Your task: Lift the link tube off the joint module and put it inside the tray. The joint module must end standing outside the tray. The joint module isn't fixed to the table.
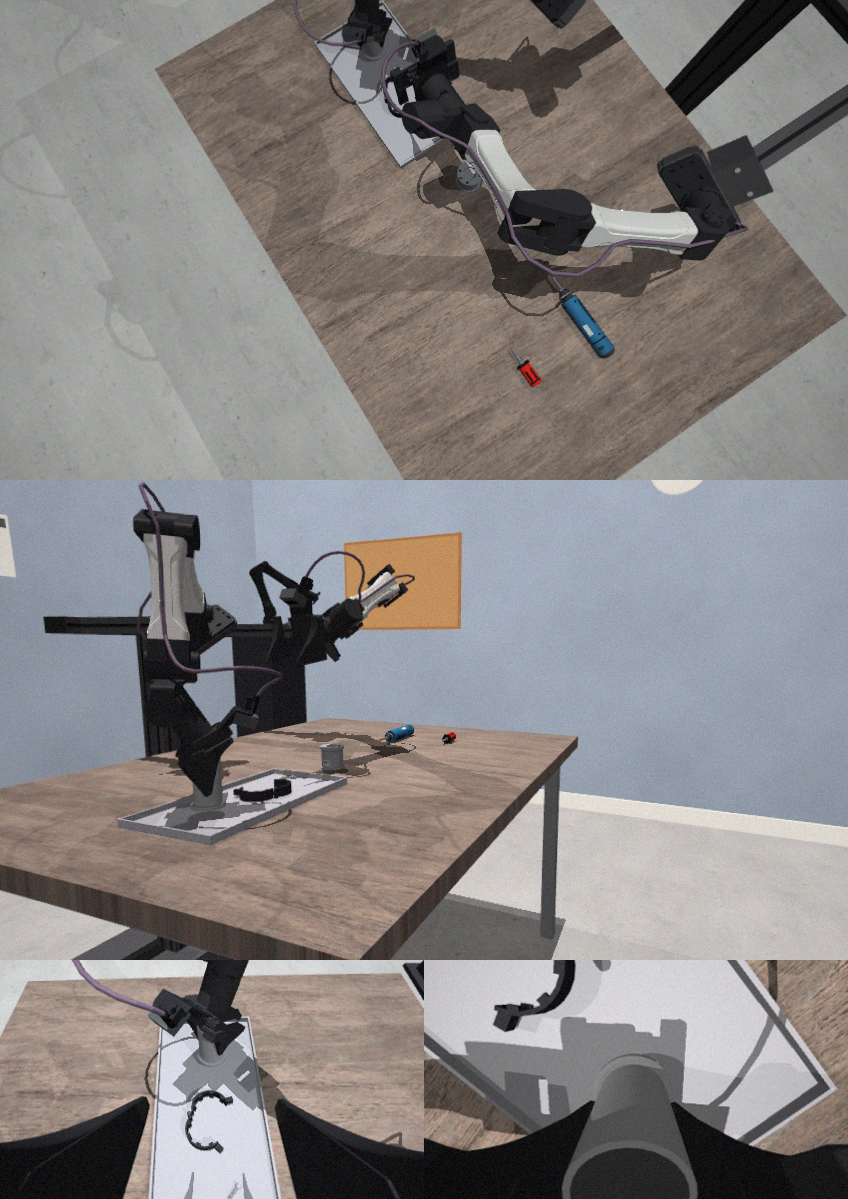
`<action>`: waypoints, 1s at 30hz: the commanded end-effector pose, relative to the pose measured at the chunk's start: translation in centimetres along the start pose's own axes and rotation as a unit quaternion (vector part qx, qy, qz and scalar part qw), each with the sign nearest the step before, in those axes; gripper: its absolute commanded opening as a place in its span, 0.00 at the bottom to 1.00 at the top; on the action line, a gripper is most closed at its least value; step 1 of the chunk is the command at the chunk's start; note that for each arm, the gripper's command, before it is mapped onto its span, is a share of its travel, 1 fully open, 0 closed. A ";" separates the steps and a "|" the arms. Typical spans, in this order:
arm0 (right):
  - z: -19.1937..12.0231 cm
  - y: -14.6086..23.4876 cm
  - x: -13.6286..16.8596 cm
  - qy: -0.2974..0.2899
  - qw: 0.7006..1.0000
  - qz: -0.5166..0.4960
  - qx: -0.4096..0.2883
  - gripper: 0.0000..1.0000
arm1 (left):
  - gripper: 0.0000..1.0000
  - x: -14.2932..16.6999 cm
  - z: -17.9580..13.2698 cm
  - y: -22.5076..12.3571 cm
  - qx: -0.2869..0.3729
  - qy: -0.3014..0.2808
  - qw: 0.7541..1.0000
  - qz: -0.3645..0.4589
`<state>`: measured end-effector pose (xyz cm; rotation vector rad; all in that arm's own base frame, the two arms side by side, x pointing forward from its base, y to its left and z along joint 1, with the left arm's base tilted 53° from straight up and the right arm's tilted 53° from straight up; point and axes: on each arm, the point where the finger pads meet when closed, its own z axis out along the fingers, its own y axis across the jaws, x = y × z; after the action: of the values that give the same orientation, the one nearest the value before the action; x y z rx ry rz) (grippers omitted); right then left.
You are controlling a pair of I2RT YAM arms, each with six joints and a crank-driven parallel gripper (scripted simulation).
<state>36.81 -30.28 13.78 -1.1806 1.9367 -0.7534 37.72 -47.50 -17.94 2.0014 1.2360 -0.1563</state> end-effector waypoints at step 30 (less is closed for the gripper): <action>-6.0 -1.5 -0.2 -0.007 1.000 -0.016 0.019 0.81 | 1.00 -3.3 0.0 1.3 -0.016 -0.022 1.000 0.015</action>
<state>34.60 -30.85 15.62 -1.1741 1.9215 -0.7702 37.71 -47.50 -17.94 2.0014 1.2360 -0.1563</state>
